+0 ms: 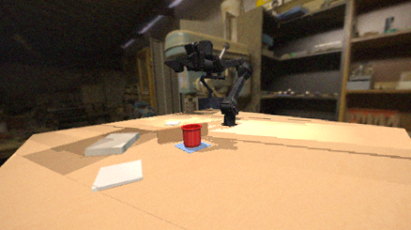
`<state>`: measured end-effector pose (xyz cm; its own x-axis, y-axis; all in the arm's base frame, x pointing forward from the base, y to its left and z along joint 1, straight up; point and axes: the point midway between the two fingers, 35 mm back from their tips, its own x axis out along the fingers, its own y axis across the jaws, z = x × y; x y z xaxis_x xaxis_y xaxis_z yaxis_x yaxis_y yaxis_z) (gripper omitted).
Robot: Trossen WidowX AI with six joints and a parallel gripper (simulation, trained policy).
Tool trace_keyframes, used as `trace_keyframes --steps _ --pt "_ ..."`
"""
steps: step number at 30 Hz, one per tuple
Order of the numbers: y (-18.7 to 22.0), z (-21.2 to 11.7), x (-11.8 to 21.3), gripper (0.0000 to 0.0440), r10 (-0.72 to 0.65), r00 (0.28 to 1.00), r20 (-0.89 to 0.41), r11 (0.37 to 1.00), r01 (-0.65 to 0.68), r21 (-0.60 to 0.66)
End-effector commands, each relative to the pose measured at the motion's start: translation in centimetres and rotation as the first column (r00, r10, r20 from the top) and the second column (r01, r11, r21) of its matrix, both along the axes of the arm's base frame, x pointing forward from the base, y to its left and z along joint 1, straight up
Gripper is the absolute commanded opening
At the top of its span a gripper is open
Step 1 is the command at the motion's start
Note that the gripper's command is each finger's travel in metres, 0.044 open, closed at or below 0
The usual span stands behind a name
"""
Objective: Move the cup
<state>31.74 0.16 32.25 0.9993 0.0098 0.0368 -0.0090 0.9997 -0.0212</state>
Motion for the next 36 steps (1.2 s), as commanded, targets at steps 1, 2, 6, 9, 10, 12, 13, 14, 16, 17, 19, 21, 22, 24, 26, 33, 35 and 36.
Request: trace_keyframes --steps 1,2,6,9,10,12,13,14,16,17,19,21,22,24,26,33,35,36 --pt "0.1 0.1 0.0 0.0374 0.003 1.0 0.0 1.0 -0.003 0.0" --pt "0.2 0.2 0.1 0.0348 0.005 1.0 -0.002 1.0 -0.005 0.0" --pt "0.4 0.4 0.3 0.0243 0.012 1.0 -0.018 1.0 -0.012 0.003" --pt "0.6 0.4 0.4 0.0164 0.017 0.999 -0.037 1.0 -0.016 0.01" --pt "0.7 0.4 0.5 0.0138 0.018 0.999 -0.044 1.0 -0.017 0.013" --pt "0.8 0.4 0.7 0.0086 0.019 0.998 -0.06 1.0 -0.018 0.022" --pt "0.8 0.4 0.7 0.0063 0.02 0.997 -0.069 0.999 -0.018 0.027" --pt "0.9 0.4 0.8 0.0046 0.022 0.997 -0.078 0.999 -0.019 0.032" --pt "1.1 0.4 1.1 0.0049 0.027 0.995 -0.096 0.999 -0.023 0.046" --pt "1.2 0.4 1.2 0.0057 0.03 0.994 -0.104 0.998 -0.025 0.053" --pt "1.4 0.5 1.4 0.0082 0.038 0.992 -0.12 0.997 -0.029 0.07" --pt "1.7 0.5 1.7 0.0102 0.046 0.989 -0.138 0.996 -0.034 0.087" --pt "1.8 0.5 1.8 0.0108 0.05 0.988 -0.147 0.995 -0.036 0.096" --pt "2.1 0.6 2.0 0.0112 0.058 0.985 -0.165 0.993 -0.04 0.114" --pt "2.4 0.6 2.2 0.0111 0.066 0.981 -0.184 0.99 -0.042 0.131" --pt "3.3 0.4 3.0 0.0106 0.093 0.963 -0.255 0.98 -0.043 0.196" --pt "3.6 0.4 3.2 0.0104 0.1 0.956 -0.276 0.976 -0.04 0.214" --pt "3.7 0.3 3.3 0.0104 0.103 0.953 -0.286 0.974 -0.038 0.223"
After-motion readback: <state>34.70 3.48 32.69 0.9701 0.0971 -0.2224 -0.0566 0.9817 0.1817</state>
